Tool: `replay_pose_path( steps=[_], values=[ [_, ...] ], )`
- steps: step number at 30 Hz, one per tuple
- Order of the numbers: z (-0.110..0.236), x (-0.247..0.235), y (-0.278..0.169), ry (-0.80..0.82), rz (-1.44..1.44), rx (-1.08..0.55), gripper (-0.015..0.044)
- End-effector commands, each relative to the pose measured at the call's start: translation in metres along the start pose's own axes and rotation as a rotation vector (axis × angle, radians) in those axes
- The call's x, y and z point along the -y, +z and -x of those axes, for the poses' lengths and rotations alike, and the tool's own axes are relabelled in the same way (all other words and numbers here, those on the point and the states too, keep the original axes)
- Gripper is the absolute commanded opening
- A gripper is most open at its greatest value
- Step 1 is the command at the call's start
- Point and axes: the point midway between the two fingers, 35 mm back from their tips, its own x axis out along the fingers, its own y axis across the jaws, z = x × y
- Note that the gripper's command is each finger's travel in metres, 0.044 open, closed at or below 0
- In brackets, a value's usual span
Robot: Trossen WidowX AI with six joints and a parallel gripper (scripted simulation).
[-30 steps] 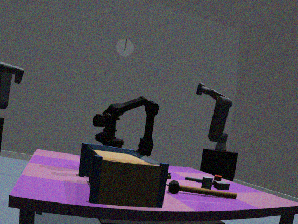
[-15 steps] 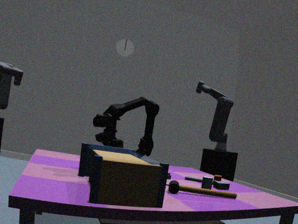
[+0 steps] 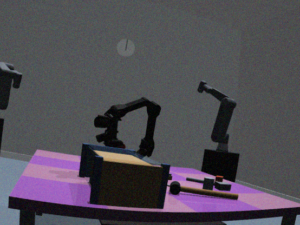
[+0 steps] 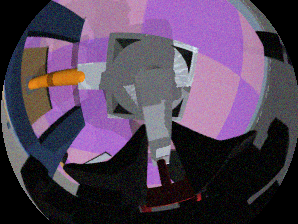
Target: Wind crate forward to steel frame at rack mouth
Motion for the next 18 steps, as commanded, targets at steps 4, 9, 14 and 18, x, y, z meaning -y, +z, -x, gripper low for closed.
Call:
replay_pose_path(
  steps=[4, 9, 14, 18],
  values=[
    [-0.0013, -0.0035, 0.0011, 0.007, -0.068, 0.0, 0.0],
    [-0.0022, -0.0056, 0.0013, 0.01, -0.115, -0.002, 0.0],
    [-0.0041, -0.0058, 0.0015, 0.009, -0.127, -0.002, 0.0],
    [-0.0044, -0.0039, 0.0015, 0.007, -0.101, -0.002, 0.0]
  ],
)
